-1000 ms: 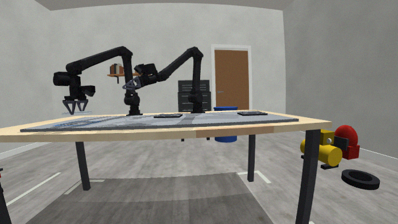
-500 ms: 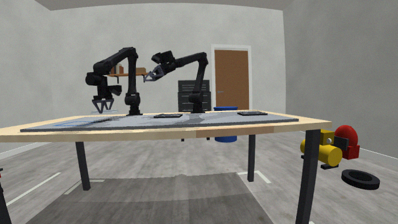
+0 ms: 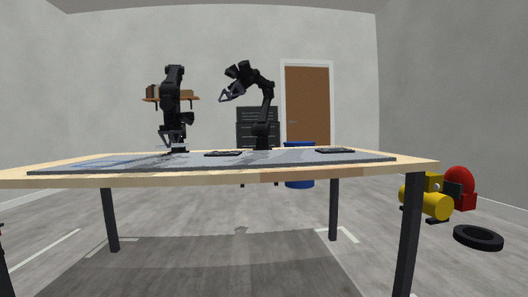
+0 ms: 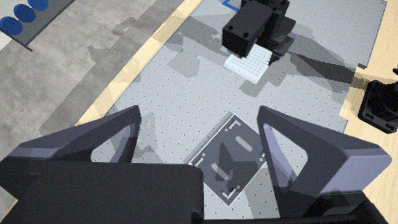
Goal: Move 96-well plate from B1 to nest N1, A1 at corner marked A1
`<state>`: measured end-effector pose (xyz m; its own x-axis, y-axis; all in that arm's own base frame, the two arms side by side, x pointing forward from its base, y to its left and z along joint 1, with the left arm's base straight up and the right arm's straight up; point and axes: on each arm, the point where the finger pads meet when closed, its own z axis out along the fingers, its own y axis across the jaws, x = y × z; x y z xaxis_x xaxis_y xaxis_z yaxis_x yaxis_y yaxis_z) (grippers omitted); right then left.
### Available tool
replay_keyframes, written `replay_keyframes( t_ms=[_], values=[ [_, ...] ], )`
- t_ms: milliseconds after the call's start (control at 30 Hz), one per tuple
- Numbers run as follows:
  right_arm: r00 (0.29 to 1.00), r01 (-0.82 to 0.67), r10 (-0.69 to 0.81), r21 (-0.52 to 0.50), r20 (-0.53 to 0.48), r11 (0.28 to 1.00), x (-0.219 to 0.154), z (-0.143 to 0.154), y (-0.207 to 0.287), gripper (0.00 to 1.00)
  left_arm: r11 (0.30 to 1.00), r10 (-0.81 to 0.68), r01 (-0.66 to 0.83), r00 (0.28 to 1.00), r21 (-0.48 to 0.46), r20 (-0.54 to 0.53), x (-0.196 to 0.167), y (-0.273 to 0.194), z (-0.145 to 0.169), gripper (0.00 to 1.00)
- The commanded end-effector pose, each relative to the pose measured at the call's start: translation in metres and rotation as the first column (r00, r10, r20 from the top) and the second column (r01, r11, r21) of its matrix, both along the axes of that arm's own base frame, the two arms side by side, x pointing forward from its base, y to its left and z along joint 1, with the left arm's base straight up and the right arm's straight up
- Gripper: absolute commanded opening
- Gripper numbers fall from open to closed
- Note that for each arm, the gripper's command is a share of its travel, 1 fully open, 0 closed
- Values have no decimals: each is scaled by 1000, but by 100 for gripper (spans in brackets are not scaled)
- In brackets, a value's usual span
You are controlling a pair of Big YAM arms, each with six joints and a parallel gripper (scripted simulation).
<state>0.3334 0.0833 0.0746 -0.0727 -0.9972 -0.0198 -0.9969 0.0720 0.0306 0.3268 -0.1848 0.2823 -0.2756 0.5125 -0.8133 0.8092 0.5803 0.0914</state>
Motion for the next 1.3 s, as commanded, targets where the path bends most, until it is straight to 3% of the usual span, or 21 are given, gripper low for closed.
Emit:
replay_keyframes(
  t_ms=[0,267,600,1267],
  values=[
    [991,123,-123,-3,53,992,-1,11,69,81,998,-29,30,999,51,-29,-47,46,13,100],
    [989,141,-141,5,43,990,-31,10,157,81,999,-22,24,996,24,-92,-104,72,18,100],
    [991,130,-130,1,36,992,-61,11,227,81,1000,-19,21,994,19,-105,-103,73,19,100],
    [993,109,-110,6,38,994,-56,19,237,81,999,-29,31,995,20,-94,-103,71,20,100]
  ],
)
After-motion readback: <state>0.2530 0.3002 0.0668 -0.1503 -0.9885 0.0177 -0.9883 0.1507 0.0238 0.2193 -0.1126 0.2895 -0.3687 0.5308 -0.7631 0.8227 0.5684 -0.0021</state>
